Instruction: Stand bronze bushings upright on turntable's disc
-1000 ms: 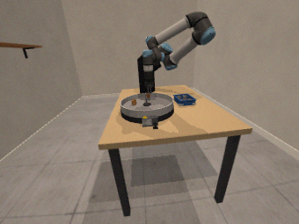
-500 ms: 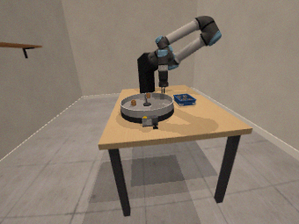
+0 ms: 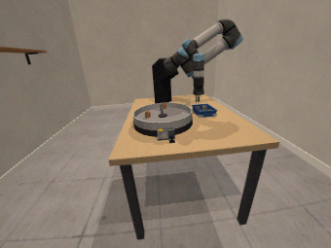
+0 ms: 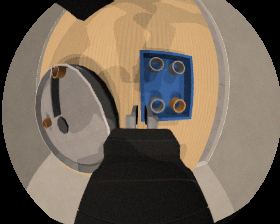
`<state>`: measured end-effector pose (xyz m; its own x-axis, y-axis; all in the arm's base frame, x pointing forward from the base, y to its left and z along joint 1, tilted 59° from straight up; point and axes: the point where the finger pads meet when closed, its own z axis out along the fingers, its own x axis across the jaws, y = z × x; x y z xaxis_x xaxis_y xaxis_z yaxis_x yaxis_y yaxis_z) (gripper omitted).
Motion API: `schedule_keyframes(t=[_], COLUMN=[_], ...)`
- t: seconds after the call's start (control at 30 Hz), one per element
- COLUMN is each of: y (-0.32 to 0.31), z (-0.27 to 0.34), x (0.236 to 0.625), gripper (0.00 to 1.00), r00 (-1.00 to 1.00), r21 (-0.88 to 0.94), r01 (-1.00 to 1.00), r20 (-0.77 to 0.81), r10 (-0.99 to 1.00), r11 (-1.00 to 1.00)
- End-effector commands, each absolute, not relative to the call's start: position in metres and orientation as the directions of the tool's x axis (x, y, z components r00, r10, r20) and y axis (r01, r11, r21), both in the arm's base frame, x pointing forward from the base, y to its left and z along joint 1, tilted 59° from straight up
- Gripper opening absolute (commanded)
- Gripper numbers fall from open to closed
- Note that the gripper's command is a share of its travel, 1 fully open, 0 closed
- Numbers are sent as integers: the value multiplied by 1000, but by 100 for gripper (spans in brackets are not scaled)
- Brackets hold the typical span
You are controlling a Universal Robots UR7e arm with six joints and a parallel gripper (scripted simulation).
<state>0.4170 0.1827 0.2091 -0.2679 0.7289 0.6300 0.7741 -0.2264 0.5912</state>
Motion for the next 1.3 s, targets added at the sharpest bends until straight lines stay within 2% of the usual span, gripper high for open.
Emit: schedule_keyframes(t=[0.0, 0.43, 1.27], y=[216, 244, 246], z=[244, 270, 272], x=[402, 393, 393], gripper=[36, 36, 36], r00=[-250, -250, -250], r21=[589, 589, 589], r01=[775, 774, 774], r20=[622, 622, 622], r10=[742, 742, 742], r11=[-232, -232, -232])
